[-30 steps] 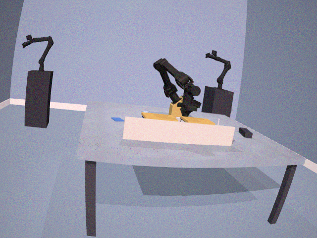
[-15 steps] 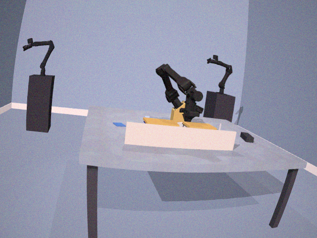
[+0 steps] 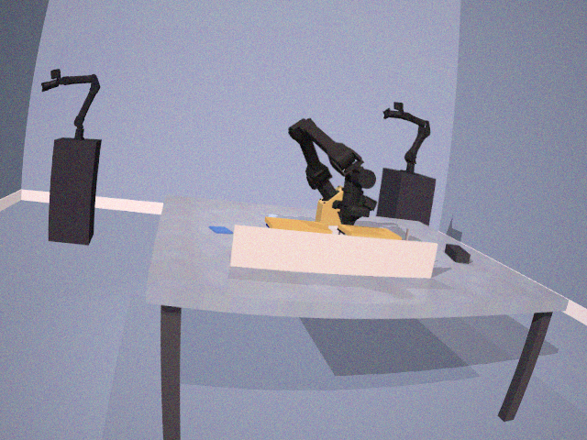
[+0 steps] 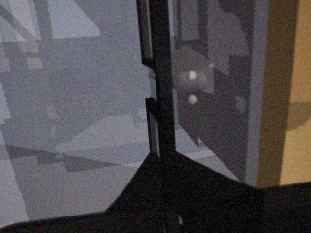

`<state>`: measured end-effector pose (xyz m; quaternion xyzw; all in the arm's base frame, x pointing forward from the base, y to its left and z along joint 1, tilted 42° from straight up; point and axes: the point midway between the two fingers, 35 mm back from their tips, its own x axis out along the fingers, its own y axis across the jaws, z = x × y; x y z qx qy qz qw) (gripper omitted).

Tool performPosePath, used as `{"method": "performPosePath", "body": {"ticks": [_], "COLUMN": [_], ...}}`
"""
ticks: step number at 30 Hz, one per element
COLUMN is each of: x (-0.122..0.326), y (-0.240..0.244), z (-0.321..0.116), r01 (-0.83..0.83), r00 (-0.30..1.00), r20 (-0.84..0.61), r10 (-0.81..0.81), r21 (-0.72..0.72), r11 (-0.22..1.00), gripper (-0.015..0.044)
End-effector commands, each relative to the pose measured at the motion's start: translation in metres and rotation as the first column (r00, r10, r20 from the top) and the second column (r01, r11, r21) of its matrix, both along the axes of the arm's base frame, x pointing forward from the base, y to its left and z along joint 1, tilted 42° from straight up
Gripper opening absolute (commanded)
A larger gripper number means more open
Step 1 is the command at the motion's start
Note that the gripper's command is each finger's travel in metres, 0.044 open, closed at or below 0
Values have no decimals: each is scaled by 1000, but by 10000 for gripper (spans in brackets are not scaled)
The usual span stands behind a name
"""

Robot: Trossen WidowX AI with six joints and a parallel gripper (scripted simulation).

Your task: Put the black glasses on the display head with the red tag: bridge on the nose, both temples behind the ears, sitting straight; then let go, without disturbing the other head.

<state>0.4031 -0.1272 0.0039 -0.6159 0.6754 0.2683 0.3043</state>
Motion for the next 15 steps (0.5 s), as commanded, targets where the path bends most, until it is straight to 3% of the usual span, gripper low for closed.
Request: {"method": "performPosePath", "body": {"ticks": [1,15], "x": [0,0], "y": [-1,-2], "z": [-1,-3], "r01": [-5,-5], "r00": [1000,1000], "r20": [-5,-5], "r10": [5,5], "r21": [-4,-4], "r11": [1000,1000], "gripper": [0,0]}}
